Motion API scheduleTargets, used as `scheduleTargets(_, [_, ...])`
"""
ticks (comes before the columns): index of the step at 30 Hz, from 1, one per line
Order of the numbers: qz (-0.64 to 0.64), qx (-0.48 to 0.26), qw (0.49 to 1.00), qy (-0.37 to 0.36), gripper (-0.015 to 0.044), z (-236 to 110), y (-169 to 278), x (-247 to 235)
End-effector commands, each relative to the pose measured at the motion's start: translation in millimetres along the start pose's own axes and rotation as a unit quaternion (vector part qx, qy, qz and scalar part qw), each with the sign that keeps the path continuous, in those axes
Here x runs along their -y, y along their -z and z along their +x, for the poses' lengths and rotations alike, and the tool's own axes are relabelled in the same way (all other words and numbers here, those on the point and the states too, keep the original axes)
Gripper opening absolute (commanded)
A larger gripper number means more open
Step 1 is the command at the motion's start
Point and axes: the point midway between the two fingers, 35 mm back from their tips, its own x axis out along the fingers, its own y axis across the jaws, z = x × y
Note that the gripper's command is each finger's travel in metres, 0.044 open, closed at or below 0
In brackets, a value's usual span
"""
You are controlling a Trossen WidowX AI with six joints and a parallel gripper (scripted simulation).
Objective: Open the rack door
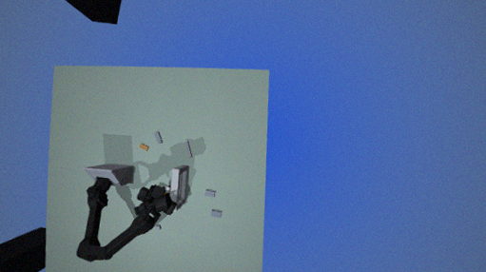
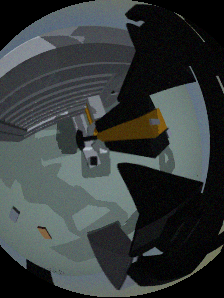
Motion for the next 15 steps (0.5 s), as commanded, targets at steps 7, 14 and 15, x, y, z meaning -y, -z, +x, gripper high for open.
scheduleTargets(7, [-0.249, 0.002, 0.968, 0.001, 0.0295, 0.8, -2.4, 0.6])
scheduleTargets(14, [-0.265, 0.002, 0.964, 0.001, 0.0295, 0.8, -2.4, 0.6])
scheduleTargets(15, [-0.265, 0.002, 0.964, 0.001, 0.0295, 0.8, -2.4, 0.6])
